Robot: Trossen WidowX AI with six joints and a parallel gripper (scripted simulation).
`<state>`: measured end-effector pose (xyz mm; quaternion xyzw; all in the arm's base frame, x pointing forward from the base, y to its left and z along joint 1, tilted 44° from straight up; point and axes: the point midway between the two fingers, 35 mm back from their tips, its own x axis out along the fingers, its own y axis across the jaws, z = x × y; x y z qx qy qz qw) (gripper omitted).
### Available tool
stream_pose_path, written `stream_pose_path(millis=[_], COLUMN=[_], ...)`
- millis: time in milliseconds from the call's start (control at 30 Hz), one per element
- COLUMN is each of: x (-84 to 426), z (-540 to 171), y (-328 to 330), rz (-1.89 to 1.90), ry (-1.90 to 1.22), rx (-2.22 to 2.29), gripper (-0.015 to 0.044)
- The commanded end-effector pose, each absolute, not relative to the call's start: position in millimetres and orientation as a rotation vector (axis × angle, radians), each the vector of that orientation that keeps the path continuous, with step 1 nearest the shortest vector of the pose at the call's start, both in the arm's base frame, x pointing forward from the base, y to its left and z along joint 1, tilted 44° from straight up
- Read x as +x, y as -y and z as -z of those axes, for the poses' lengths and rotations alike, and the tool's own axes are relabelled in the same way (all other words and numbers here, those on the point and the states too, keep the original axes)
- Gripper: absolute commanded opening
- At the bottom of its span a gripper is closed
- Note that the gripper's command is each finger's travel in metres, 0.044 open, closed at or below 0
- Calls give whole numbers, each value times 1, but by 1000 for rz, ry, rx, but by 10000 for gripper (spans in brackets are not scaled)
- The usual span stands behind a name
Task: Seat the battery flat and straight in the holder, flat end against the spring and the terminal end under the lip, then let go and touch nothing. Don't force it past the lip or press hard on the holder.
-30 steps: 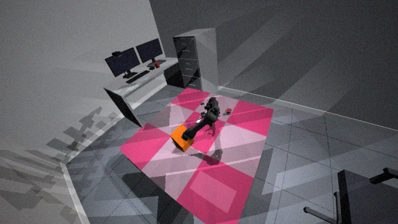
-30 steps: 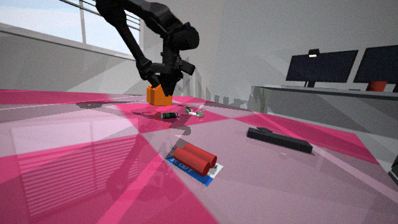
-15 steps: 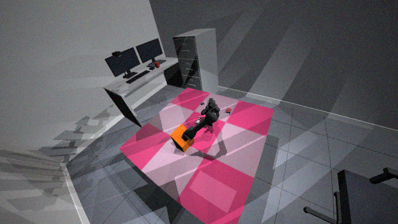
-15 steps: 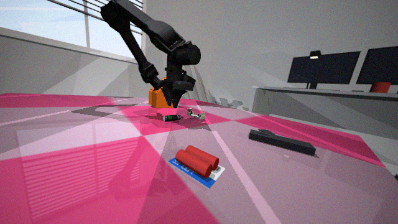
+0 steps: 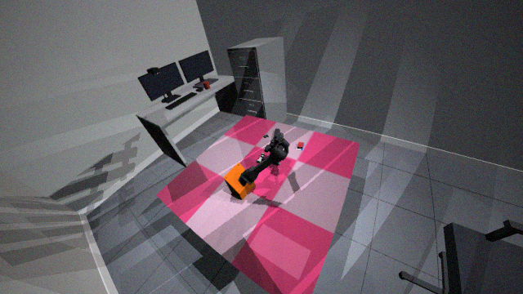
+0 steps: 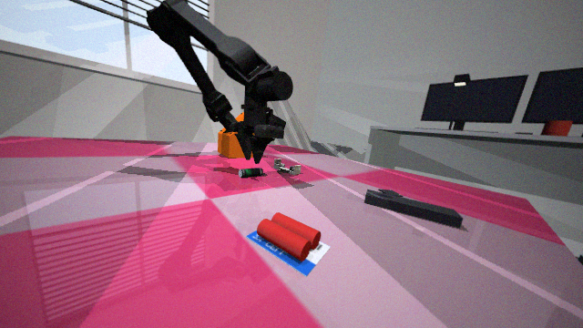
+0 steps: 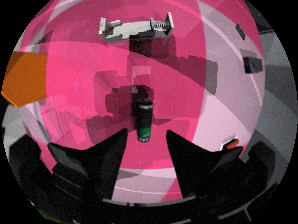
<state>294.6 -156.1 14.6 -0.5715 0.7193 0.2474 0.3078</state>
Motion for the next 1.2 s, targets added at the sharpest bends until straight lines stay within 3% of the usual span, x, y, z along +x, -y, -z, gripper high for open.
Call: stream_pose_path(millis=[0,700,833,1167], x=[291,285,285,285], z=[-9,14,14,14], y=[161,182,182,182], rz=[-663,-662,-662,-662], ry=[-1911,-1914,-1914,-1914], rx=[-1512,-1514,-1514,-1514], gripper=[232,232,127,70])
